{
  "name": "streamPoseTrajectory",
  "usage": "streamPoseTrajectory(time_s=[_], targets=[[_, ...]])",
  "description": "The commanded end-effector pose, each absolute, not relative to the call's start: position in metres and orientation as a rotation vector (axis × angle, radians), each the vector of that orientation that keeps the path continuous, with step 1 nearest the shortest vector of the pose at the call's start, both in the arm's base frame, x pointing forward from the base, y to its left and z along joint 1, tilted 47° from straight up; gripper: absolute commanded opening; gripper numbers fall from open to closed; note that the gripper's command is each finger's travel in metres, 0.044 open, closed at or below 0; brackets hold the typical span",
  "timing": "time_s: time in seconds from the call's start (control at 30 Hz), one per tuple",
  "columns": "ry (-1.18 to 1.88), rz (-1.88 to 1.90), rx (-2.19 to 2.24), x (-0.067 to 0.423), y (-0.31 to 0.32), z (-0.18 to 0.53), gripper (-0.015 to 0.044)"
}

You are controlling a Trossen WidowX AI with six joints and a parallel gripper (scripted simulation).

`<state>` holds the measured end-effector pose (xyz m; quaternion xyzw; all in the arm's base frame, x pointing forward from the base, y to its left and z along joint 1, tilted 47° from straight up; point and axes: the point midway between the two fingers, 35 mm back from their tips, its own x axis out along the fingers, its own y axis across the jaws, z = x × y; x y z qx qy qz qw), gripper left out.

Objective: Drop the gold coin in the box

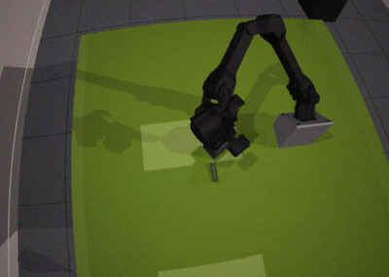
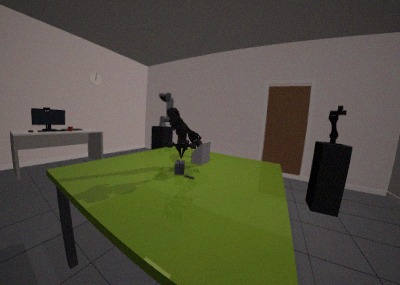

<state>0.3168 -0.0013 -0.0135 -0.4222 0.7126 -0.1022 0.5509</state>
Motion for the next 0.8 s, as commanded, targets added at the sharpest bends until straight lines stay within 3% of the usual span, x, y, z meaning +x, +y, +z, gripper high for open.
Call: streamPoseTrajectory(time_s=[0.0, 0.77], targets=[[1.688, -0.241, -1.012, 0.3092, -0.0094, -0.0067, 0.0000], [1.690, -0.236, -1.006, 0.3084, -0.0109, -0.0048, 0.0000]])
